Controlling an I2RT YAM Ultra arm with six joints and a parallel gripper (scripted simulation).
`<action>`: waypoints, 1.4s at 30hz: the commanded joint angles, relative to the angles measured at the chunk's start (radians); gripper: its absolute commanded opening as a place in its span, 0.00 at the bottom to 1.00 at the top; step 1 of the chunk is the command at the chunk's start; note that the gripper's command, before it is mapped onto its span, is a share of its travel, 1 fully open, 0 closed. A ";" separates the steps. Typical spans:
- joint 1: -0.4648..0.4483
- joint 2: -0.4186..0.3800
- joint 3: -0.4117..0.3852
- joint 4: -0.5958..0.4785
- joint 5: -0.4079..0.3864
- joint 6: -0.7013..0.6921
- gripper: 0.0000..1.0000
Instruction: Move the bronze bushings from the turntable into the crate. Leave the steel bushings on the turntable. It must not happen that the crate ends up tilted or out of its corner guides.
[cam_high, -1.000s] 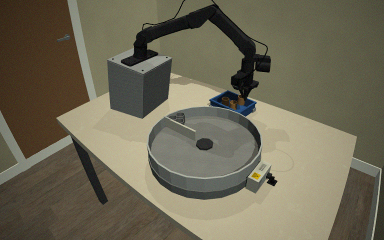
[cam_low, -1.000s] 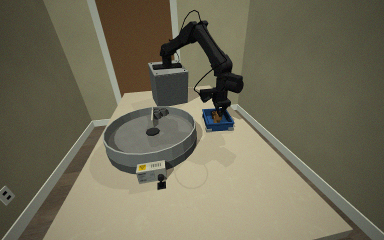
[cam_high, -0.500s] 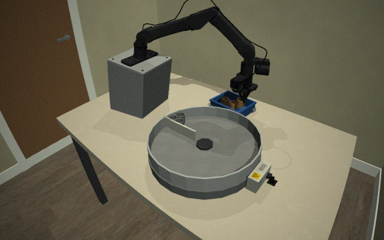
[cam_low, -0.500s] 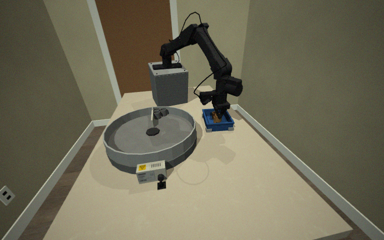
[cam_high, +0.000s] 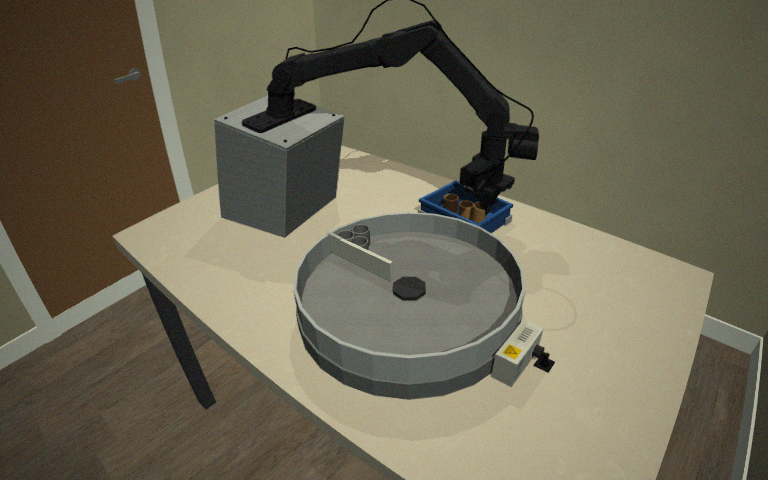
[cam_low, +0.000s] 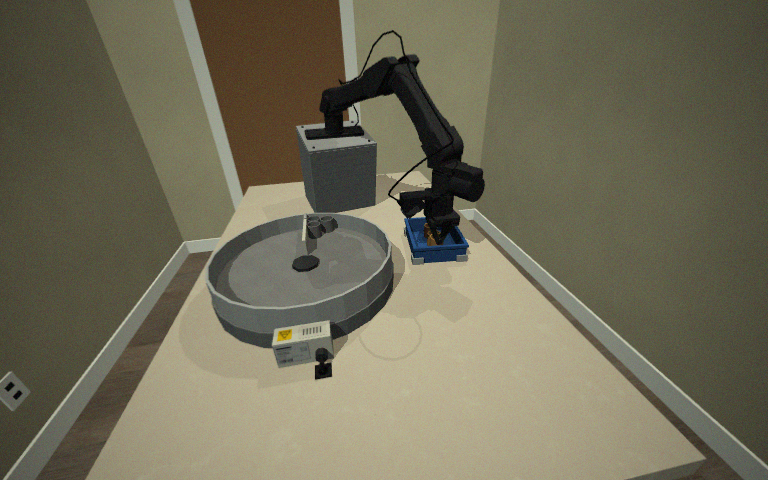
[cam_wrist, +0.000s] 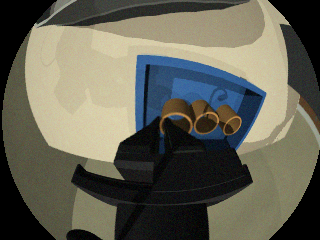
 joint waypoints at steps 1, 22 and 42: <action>-0.006 -0.022 0.038 0.005 0.004 -0.006 0.00; -0.007 -0.004 0.047 -0.005 0.004 -0.007 0.00; -0.007 -0.004 0.047 -0.005 0.004 -0.007 0.00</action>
